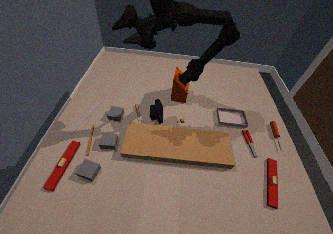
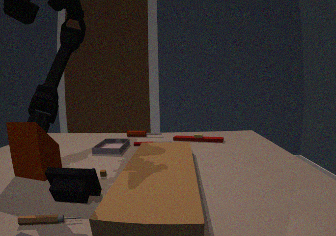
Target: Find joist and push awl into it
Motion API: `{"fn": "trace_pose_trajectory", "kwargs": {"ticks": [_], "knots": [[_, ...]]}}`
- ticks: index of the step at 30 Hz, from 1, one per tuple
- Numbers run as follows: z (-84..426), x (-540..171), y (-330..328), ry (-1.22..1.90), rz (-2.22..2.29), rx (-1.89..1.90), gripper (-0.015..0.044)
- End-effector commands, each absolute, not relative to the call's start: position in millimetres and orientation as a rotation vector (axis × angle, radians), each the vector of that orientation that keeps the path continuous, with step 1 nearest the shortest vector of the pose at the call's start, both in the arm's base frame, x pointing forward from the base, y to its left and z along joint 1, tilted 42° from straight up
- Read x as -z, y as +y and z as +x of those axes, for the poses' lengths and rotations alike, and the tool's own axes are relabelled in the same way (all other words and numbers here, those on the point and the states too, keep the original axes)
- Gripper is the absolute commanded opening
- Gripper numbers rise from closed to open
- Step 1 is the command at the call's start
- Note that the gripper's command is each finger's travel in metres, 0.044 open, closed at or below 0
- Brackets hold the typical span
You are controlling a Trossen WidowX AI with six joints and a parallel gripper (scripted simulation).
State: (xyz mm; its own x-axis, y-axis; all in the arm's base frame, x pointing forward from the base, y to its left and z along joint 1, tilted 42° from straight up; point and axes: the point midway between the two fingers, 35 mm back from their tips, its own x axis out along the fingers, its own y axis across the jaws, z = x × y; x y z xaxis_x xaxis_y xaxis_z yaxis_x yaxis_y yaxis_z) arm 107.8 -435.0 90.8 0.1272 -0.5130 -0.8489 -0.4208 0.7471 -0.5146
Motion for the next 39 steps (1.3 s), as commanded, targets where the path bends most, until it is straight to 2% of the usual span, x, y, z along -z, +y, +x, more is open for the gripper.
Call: {"fn": "trace_pose_trajectory", "kwargs": {"ticks": [1,11,18,23,39], "knots": [[134,-33,-397,1.412,-0.806,-0.241,0.0440],[165,42,-311,1.199,-0.756,-0.702,0.0440],[181,87,-206,0.813,-0.716,-1.140,0.0440],[182,98,-143,0.542,-0.654,-1.319,0.0440],[180,101,-142,0.532,-0.652,-1.325,0.0440]]}}
